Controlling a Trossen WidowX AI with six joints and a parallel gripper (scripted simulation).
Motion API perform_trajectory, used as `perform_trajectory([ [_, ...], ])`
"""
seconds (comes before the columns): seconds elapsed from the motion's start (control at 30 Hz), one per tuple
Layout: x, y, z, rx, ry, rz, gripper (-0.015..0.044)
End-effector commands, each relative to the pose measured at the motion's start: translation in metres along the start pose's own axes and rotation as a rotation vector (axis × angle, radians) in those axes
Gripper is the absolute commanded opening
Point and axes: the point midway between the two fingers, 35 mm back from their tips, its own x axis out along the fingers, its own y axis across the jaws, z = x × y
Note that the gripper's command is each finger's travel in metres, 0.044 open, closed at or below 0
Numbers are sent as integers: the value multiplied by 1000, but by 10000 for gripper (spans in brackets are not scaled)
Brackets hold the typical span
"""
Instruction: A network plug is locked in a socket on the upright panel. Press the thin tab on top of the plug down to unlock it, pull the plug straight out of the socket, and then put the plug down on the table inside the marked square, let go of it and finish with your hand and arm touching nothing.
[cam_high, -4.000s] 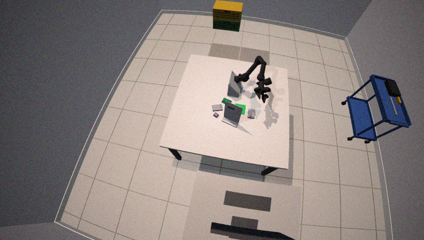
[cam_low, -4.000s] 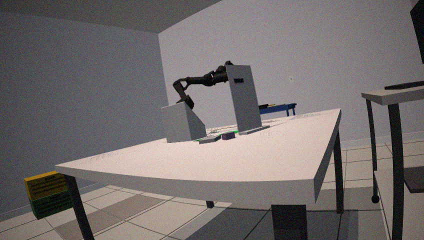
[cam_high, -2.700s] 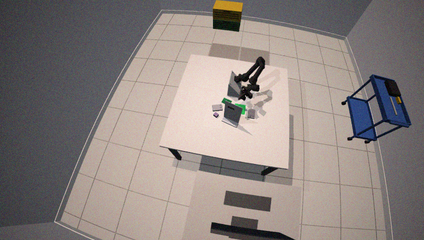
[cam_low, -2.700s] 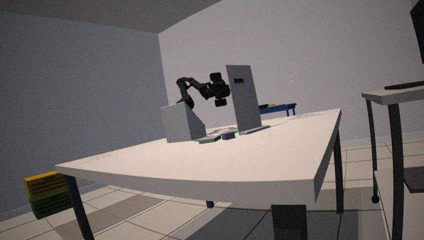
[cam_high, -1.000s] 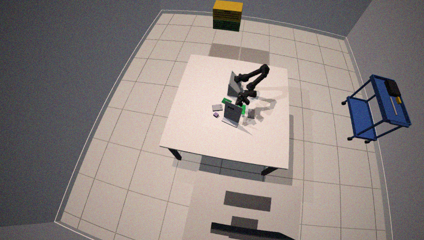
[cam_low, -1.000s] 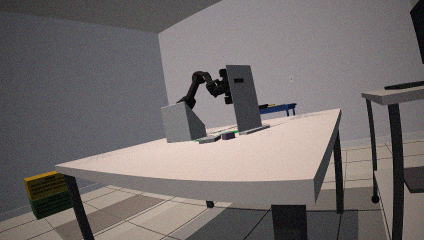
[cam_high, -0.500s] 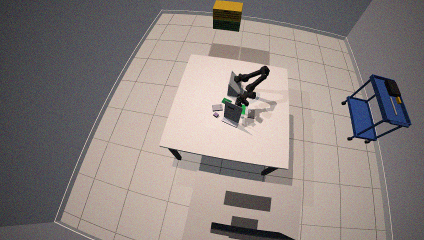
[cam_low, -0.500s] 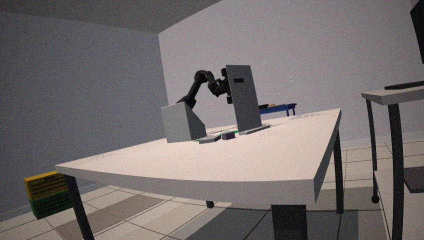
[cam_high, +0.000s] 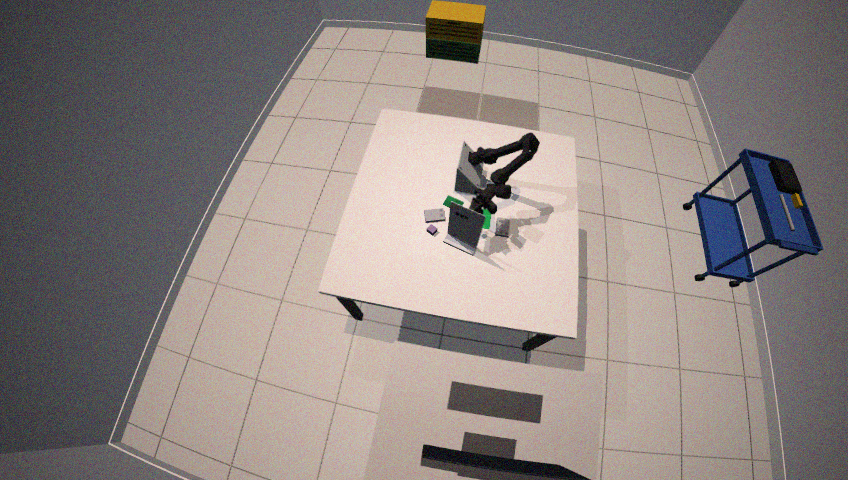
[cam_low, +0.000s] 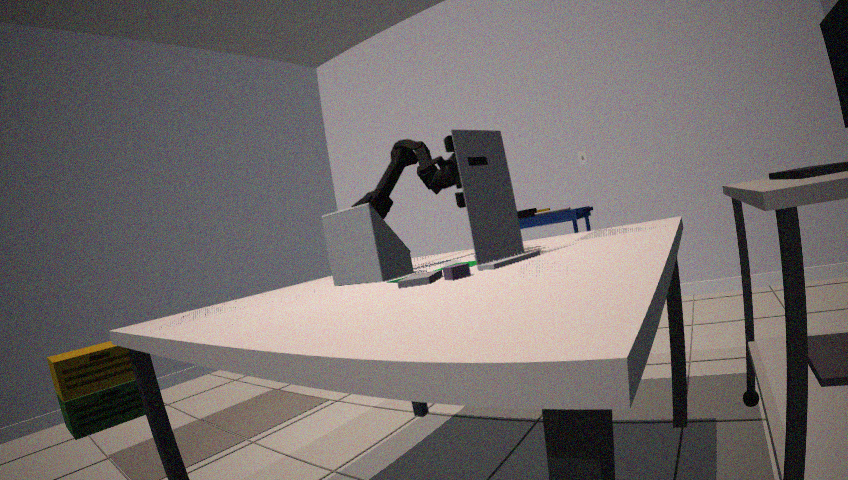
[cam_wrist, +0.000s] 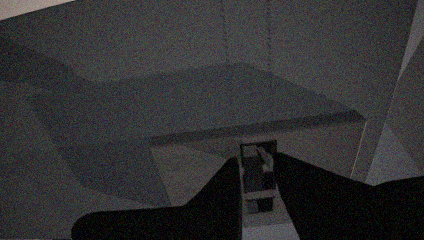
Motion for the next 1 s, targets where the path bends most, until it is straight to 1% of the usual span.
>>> perform_trajectory([
  [0.0, 0, 0, 1, -7, -4, 3, 63],
  [0.33, 0, 0, 1, -7, -4, 3, 0],
  [0.97, -7, 0, -1, -7, -4, 4, 0],
])
